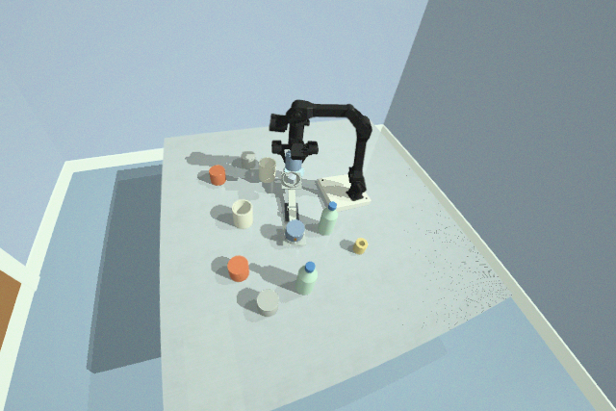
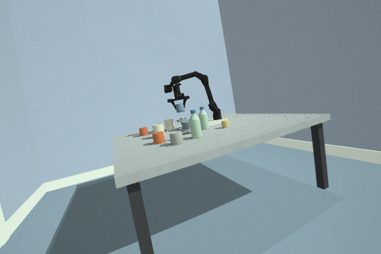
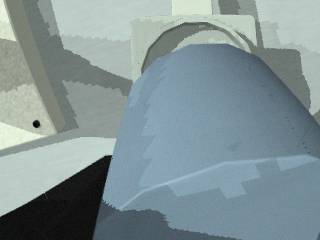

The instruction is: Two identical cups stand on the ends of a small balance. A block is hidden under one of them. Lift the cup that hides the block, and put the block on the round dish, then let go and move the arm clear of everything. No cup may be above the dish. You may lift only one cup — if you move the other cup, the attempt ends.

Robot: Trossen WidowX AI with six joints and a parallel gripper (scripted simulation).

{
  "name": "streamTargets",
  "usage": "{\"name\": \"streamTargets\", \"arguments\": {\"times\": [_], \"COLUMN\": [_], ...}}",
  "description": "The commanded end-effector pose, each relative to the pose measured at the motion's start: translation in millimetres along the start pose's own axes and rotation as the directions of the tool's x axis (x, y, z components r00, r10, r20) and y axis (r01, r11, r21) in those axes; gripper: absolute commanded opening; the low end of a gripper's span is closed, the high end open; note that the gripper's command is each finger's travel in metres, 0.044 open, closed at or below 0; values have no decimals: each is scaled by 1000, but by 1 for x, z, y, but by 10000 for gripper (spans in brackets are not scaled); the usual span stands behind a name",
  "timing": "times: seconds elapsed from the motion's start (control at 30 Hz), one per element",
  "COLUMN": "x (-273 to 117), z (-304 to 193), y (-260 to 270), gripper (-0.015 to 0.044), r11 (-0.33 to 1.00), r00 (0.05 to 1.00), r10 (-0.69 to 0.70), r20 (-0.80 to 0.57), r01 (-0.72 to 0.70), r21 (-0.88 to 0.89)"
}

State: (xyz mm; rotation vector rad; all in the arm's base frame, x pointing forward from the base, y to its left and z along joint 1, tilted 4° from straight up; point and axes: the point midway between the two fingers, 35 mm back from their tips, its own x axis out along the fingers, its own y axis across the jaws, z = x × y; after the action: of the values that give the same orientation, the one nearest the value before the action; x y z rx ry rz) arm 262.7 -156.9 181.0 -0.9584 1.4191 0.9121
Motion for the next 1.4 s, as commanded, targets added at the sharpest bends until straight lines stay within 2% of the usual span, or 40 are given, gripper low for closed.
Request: {"name": "streamTargets", "arguments": {"times": [0.0, 0.7, 1.37], "x": [0, 0, 30], "z": [0, -1, -70], "y": [0, 0, 18], "gripper": [0, 0, 0], "r11": [1000, 1000, 1000], "r00": [1000, 1000, 1000], "r10": [0, 0, -7], "r20": [0, 0, -3], "r01": [0, 0, 7], "r21": [0, 0, 3]}}
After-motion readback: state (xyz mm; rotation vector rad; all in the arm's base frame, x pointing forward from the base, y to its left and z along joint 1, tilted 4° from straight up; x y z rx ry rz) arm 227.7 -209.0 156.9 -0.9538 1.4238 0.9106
